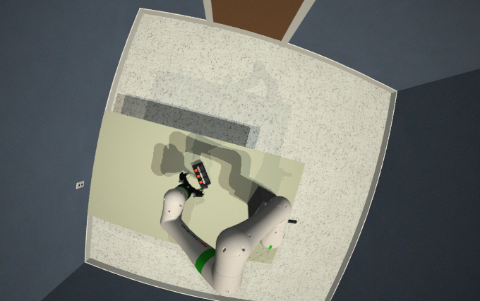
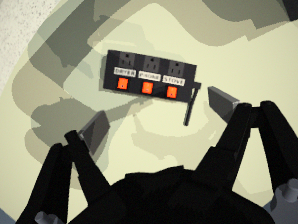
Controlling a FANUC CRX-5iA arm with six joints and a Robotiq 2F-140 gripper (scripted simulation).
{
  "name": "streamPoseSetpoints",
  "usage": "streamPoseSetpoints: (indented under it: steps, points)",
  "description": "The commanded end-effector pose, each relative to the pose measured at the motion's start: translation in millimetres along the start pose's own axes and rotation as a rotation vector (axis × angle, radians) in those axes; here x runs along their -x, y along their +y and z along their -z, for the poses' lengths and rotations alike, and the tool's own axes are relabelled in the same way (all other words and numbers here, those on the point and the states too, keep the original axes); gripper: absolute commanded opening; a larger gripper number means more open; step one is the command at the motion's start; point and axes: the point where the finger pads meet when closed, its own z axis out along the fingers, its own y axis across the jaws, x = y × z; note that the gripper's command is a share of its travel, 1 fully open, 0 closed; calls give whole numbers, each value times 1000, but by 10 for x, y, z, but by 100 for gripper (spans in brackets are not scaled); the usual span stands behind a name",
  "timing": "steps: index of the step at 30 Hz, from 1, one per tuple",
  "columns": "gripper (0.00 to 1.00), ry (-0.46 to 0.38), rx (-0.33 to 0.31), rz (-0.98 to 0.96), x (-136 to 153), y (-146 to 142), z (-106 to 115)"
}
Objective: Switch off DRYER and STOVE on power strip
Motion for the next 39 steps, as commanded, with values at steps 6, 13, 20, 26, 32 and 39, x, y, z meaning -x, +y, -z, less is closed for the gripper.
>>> streamPoseSetpoints:
  steps: [6,13,20,26,32,39]
  points:
    - [100,0,0,0,0,-2,2]
    - [100,0,0,0,0,-2,2]
    - [100,0,0,0,0,-2,2]
    - [100,0,0,0,0,-2,2]
    - [100,0,0,0,0,-2,2]
    - [100,-38,-24,184,-58,6,165]
